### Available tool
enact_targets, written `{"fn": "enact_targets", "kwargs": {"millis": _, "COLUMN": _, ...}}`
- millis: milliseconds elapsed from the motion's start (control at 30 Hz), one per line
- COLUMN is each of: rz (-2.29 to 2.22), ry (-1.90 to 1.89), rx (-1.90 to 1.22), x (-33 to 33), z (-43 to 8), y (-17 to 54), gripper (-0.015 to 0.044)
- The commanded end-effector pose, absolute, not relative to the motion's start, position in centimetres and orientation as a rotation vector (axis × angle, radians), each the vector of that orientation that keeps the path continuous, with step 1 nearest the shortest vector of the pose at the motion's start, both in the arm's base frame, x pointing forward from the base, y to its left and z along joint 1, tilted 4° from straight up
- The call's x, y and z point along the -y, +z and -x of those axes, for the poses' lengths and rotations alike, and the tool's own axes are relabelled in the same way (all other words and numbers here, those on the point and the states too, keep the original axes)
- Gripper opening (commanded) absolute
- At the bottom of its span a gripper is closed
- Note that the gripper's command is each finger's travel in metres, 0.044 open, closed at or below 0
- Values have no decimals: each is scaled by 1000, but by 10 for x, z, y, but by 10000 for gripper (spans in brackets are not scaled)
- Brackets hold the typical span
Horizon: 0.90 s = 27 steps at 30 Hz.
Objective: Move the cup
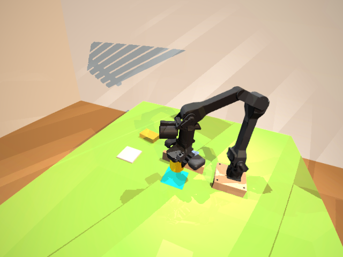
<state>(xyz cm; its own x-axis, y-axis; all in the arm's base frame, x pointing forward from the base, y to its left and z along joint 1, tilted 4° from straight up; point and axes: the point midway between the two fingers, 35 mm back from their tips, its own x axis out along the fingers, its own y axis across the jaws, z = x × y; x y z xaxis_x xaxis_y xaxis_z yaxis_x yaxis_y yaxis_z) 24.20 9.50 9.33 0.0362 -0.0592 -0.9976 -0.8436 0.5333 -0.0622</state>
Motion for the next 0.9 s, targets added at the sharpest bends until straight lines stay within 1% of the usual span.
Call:
{"fn": "enact_targets", "kwargs": {"millis": 0, "rz": 841, "ry": 721, "rx": -1421, "x": -94, "z": -243, "y": 88, "gripper": 0}}
{"fn": "enact_targets", "kwargs": {"millis": 867, "rz": 841, "ry": 721, "rx": -1421, "x": -94, "z": -244, "y": 52, "gripper": 0}}
